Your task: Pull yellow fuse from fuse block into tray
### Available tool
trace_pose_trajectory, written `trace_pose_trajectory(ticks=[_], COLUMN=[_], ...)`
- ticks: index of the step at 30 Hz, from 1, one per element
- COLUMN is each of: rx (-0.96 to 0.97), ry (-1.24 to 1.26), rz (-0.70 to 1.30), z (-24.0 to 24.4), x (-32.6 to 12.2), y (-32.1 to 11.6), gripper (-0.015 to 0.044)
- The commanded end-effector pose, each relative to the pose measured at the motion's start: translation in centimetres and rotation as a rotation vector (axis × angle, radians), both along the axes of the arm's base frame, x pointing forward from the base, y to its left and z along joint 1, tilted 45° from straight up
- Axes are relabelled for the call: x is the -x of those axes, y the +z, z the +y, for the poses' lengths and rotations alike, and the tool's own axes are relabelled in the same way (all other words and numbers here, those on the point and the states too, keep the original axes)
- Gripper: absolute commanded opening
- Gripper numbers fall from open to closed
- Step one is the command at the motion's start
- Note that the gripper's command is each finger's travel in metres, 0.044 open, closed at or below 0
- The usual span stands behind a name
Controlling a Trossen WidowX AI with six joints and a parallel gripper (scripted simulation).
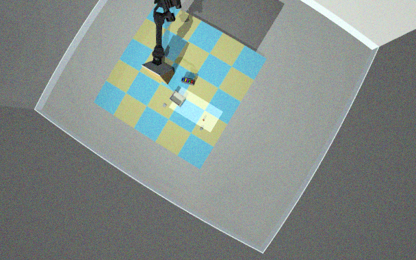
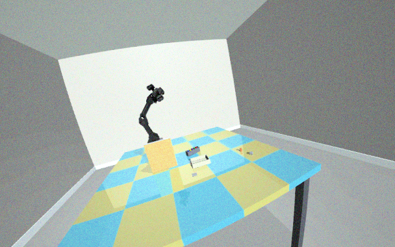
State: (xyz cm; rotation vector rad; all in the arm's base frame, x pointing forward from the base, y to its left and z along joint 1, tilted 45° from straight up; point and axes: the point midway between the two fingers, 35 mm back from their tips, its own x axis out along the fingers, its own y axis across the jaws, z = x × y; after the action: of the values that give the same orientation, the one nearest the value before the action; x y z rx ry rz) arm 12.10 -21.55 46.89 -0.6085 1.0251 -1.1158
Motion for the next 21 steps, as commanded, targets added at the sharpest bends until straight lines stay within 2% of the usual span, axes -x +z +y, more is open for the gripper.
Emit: trace_pose_trajectory(ticks=[1, 8, 9, 15, 21], rx=[-0.005, -0.17, -0.191, -0.337, -0.476], ry=[0.008, 0.331, 0.375, 0.714, 1.088], rz=[0.008, 0.276, 0.308, 0.526, 0.698], z=[-0.1, -0.9, -0.9, 0.7, 4.2], x=[-0.2, -8.3, -9.3, -15.3, -19.5], y=[-0.2, -7.2, -8.2, -16.1, -24.6], gripper=[0.027, 0.0087, 0.0074, 0.0074, 0.0074])
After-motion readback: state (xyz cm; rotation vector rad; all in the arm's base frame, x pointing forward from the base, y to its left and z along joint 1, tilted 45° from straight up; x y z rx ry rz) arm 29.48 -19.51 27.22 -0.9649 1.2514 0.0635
